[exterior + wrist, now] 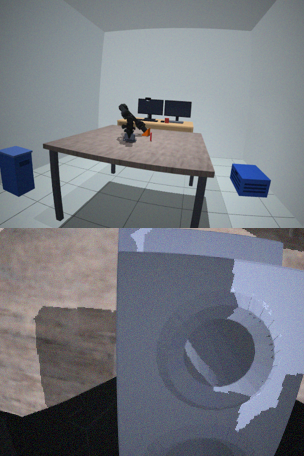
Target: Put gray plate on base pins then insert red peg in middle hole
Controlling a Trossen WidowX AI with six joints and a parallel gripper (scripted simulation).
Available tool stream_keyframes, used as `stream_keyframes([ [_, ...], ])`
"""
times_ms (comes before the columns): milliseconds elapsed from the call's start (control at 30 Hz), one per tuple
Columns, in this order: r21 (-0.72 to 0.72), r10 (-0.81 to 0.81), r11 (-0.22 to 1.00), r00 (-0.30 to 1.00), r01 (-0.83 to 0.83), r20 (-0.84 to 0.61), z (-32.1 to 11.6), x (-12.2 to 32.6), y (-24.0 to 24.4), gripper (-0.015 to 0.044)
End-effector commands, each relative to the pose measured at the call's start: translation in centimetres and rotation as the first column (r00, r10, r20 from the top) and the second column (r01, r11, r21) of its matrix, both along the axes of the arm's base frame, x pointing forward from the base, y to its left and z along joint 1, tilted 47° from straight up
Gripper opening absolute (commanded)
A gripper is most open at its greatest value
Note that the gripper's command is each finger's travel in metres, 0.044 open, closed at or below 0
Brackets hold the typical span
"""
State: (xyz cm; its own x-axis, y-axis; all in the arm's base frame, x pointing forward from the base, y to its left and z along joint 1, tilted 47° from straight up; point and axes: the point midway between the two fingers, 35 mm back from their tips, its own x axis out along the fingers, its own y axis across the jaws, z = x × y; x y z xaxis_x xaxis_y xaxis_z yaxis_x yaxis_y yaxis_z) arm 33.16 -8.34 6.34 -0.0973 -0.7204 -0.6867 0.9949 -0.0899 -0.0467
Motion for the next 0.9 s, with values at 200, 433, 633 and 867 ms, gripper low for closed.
stream_keyframes([
  [200, 0.000, -0.002, 1.000, 1.000, 0.002, 0.001, 0.0, 0.0, 0.0, 0.0184],
  [433, 0.000, -0.002, 1.000, 1.000, 0.002, 0.001, 0.0, 0.0, 0.0, 0.0368],
  [633, 0.000, -0.002, 1.000, 1.000, 0.002, 0.001, 0.0, 0.0, 0.0, 0.0440],
  [867, 0.011, 0.058, 0.998, 0.998, -0.058, 0.003, 6.2, 1.2, 6.7, 0.0440],
])
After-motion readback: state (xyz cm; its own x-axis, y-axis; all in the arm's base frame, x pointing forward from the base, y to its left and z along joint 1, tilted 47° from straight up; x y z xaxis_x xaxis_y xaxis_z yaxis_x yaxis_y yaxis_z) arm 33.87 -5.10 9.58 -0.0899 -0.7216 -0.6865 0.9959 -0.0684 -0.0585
